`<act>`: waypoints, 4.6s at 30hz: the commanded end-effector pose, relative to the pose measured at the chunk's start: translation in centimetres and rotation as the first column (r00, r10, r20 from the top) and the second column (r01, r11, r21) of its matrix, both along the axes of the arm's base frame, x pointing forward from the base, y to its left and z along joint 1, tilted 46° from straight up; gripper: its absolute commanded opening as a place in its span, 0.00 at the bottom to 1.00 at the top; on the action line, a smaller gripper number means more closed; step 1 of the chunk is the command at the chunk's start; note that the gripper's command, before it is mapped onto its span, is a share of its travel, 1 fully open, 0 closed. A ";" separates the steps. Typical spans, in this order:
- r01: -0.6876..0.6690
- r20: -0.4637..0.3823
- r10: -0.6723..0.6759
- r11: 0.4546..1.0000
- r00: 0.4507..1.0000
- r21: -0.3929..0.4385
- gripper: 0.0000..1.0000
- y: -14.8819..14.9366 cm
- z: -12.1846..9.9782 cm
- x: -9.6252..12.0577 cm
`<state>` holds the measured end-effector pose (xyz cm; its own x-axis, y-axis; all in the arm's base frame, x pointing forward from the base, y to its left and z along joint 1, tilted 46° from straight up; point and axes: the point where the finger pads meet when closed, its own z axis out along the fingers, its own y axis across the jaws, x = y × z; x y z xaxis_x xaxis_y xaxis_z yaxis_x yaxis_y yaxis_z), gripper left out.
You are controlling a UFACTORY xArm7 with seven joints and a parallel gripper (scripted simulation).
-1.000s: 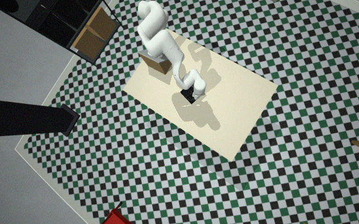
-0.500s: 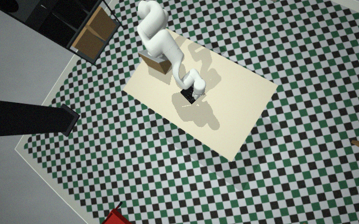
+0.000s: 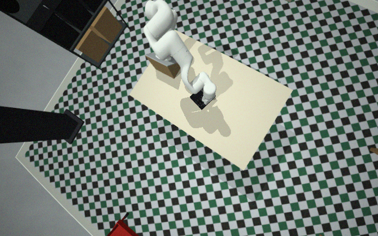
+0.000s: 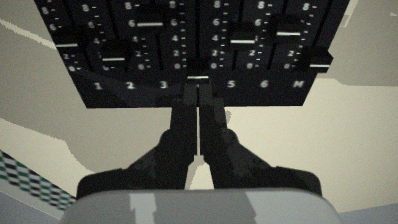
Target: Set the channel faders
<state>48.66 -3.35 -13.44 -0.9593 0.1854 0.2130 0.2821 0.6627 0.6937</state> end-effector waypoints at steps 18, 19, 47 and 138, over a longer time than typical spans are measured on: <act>0.003 0.003 -0.003 1.000 1.000 -0.003 0.00 0.0 0.3 -0.8; 0.003 0.003 -0.003 1.000 1.000 -0.003 0.00 0.0 0.3 -0.9; 0.003 0.003 -0.003 1.000 1.000 -0.003 0.00 0.3 0.6 -2.3; 0.003 0.003 -0.003 1.000 1.000 -0.003 0.00 -0.3 1.3 -2.6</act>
